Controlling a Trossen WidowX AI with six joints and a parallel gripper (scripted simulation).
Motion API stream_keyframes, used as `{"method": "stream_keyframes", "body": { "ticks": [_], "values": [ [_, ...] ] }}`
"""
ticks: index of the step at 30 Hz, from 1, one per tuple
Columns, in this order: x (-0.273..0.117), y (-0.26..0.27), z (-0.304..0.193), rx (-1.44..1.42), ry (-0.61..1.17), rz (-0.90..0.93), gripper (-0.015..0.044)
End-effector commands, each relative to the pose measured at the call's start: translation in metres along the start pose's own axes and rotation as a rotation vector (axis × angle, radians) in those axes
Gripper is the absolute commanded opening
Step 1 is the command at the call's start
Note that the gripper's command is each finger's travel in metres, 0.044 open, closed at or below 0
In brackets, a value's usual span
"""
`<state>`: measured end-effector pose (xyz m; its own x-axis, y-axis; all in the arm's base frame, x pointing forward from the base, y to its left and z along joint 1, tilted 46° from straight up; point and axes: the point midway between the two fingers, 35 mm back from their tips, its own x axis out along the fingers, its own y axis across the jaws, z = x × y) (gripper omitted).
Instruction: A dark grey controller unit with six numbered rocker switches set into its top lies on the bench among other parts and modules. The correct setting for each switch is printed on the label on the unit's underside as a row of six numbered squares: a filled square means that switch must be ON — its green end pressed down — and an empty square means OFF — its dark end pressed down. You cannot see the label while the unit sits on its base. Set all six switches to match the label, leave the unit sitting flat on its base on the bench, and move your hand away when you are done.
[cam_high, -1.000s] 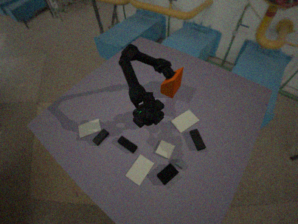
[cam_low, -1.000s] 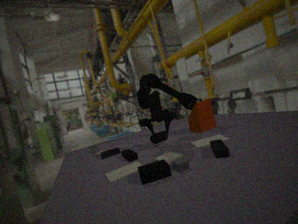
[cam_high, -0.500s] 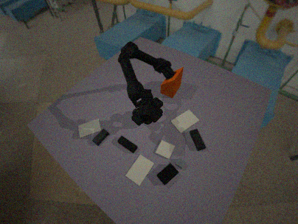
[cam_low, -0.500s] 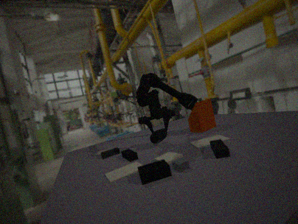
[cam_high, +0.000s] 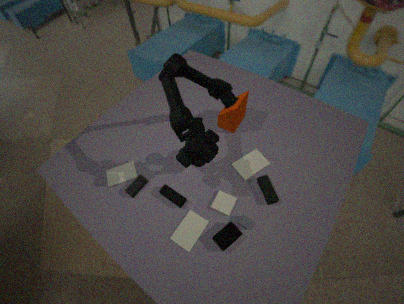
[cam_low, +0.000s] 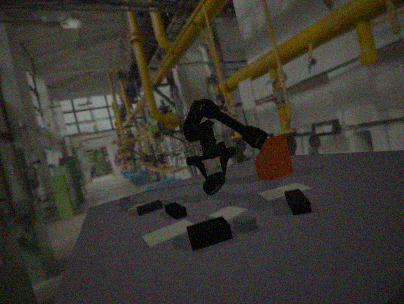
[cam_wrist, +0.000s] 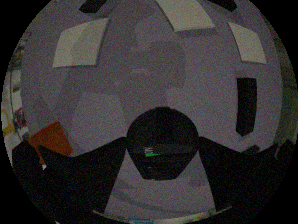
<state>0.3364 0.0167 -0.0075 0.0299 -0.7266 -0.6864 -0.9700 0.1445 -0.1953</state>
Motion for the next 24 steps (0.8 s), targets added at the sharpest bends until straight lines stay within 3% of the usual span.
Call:
{"method": "stream_keyframes", "body": {
  "ticks": [1,24],
  "values": [
    [-0.003,0.001,-0.004,-0.009,-0.006,0.0,0.0336],
    [-0.014,0.001,-0.02,-0.009,-0.051,0.0,0.0336]
  ]
}}
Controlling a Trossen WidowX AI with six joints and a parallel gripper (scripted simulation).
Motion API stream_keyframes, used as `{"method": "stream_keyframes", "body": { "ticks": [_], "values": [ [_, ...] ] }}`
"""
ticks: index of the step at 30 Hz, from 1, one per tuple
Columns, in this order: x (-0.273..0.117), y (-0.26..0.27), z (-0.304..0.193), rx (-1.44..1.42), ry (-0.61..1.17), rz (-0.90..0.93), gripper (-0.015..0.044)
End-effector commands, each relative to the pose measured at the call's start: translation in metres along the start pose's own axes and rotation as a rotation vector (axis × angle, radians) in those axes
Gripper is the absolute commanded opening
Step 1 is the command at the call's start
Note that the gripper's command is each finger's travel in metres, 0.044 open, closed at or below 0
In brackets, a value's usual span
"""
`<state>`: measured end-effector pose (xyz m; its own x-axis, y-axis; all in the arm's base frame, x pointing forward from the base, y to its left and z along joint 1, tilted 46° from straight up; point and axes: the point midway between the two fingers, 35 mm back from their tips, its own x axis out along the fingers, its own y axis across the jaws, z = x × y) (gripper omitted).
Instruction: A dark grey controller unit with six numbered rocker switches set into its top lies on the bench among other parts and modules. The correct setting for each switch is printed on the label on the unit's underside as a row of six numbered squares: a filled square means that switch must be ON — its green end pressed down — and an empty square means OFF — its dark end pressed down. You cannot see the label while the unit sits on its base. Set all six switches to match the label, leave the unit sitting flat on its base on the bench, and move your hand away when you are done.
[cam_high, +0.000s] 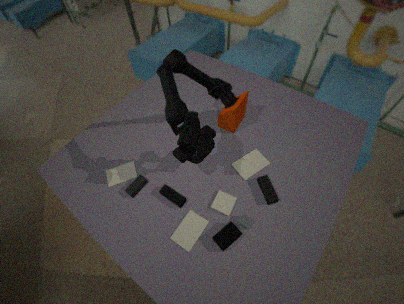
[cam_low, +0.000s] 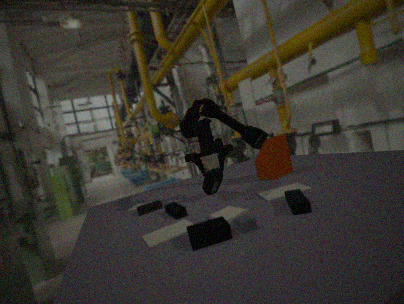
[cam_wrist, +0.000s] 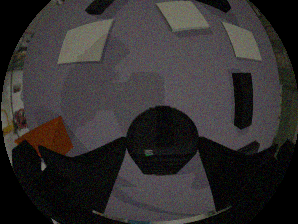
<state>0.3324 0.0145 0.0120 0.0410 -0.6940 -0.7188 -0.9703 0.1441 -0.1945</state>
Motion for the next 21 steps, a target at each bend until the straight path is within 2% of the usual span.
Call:
{"method": "stream_keyframes", "body": {
  "ticks": [1,21],
  "values": [
    [-0.003,0.001,-0.004,-0.008,-0.006,0.0,0.0336],
    [-0.01,0.001,-0.017,-0.009,-0.044,0.001,0.0336]
  ]
}}
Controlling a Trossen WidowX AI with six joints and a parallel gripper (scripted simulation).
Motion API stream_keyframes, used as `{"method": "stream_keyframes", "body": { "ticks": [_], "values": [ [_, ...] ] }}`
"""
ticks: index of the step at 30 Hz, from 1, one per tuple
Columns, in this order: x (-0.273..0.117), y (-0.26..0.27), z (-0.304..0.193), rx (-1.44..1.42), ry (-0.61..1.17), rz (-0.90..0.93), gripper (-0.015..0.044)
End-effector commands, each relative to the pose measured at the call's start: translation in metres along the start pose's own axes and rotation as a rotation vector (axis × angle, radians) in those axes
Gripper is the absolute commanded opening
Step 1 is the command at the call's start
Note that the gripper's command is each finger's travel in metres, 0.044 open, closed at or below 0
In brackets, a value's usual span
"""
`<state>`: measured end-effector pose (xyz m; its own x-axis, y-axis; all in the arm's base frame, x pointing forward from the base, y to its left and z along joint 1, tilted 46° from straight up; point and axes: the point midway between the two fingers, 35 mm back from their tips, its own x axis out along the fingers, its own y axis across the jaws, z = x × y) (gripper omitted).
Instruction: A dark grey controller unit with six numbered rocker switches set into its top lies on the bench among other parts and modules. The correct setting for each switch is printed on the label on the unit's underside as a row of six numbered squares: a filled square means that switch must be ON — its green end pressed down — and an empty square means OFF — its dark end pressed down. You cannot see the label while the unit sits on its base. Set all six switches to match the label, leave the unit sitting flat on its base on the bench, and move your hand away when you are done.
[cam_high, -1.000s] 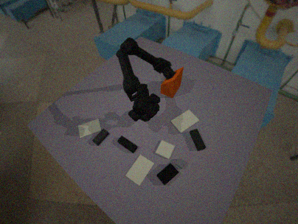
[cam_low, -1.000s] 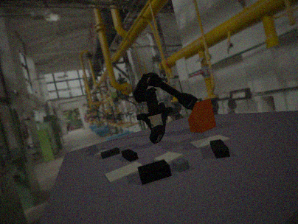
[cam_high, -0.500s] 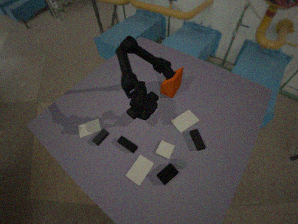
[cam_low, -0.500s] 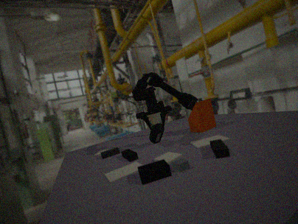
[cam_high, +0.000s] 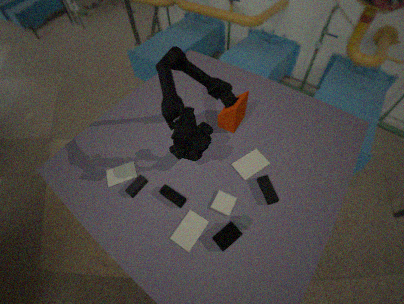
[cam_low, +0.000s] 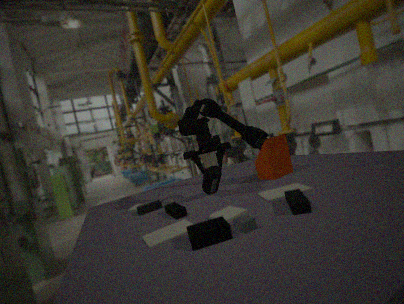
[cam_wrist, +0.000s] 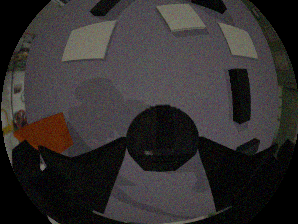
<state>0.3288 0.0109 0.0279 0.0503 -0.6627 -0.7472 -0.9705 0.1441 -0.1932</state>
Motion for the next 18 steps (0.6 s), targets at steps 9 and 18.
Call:
{"method": "stream_keyframes", "body": {
  "ticks": [9,18],
  "values": [
    [-0.0044,0.0008,-0.0083,-0.008,-0.015,0.0,0.0336],
    [-0.007,0.0008,-0.0134,-0.008,-0.029,0.0,0.0336]
  ]
}}
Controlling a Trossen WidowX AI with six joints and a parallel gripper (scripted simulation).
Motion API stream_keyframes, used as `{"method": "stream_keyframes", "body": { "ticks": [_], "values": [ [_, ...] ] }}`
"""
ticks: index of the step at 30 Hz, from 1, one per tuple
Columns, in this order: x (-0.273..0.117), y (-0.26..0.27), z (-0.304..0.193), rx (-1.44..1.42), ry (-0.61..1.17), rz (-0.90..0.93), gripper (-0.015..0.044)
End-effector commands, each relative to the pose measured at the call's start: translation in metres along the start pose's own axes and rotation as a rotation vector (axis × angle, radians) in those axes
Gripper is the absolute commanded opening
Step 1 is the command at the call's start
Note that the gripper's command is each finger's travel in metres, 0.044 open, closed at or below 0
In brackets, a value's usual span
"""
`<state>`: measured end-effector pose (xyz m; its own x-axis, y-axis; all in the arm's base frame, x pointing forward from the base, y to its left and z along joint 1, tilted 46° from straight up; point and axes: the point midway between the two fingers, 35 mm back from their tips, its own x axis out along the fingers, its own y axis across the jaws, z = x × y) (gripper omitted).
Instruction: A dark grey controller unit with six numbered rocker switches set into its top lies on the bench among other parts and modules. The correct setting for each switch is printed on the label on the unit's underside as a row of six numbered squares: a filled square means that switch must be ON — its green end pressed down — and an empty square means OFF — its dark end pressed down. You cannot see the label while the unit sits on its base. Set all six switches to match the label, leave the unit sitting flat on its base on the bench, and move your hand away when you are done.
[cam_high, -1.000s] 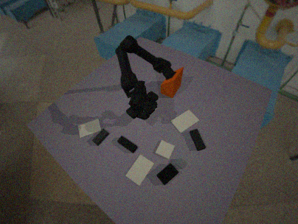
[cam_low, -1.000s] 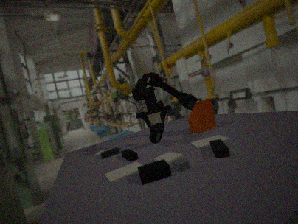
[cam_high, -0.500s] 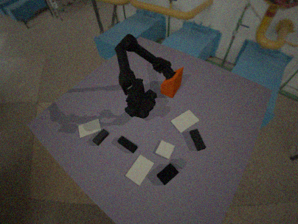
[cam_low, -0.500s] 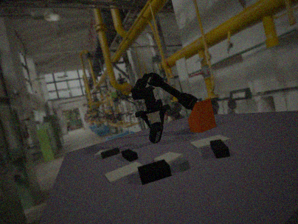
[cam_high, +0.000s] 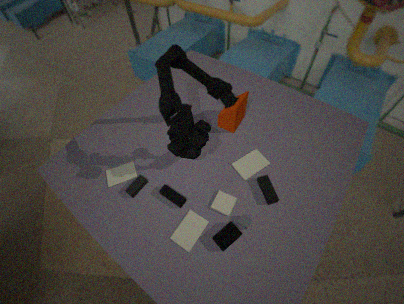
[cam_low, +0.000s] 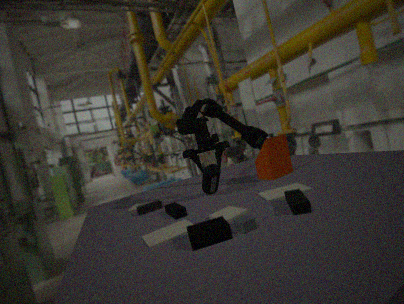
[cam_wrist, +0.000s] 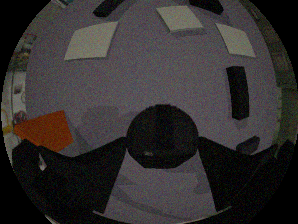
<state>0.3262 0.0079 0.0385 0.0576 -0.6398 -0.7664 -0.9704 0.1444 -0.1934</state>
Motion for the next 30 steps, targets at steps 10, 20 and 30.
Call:
{"method": "stream_keyframes", "body": {
  "ticks": [10,20,30],
  "values": [
    [-0.005,0.0,-0.009,-0.008,-0.011,0.0,0.0336],
    [-0.009,0.0,-0.016,-0.009,-0.029,0.001,0.0336],
    [-0.013,0.0,-0.024,-0.009,-0.046,0.001,0.0336]
  ]
}}
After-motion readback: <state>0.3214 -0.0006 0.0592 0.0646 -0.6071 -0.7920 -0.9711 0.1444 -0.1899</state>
